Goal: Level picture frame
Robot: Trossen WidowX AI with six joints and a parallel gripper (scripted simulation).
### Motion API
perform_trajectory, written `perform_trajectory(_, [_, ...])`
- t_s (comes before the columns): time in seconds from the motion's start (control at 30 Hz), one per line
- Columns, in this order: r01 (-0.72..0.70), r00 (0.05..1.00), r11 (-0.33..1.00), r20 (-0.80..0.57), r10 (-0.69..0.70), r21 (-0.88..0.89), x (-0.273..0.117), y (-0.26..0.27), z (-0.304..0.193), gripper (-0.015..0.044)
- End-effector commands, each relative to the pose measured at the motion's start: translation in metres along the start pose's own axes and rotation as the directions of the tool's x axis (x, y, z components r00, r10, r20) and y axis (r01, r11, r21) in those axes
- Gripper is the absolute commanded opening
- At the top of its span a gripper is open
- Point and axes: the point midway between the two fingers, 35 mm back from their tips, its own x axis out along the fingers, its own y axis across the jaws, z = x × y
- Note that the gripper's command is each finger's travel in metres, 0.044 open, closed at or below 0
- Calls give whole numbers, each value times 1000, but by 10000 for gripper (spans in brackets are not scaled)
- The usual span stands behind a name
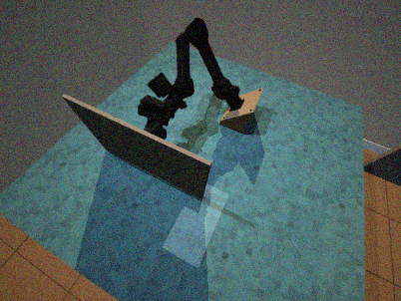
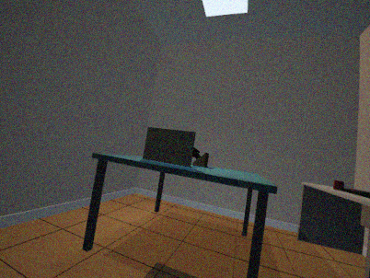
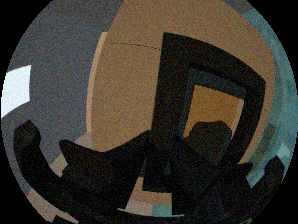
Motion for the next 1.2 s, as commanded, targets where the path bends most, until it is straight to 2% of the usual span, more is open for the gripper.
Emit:
perform_trajectory(0.0, [-2,1000,1000,0,2,4,0,2,0,0])
perform_trajectory(1.17, [-2,1000,1000,0,2,4,0,7,0,0])
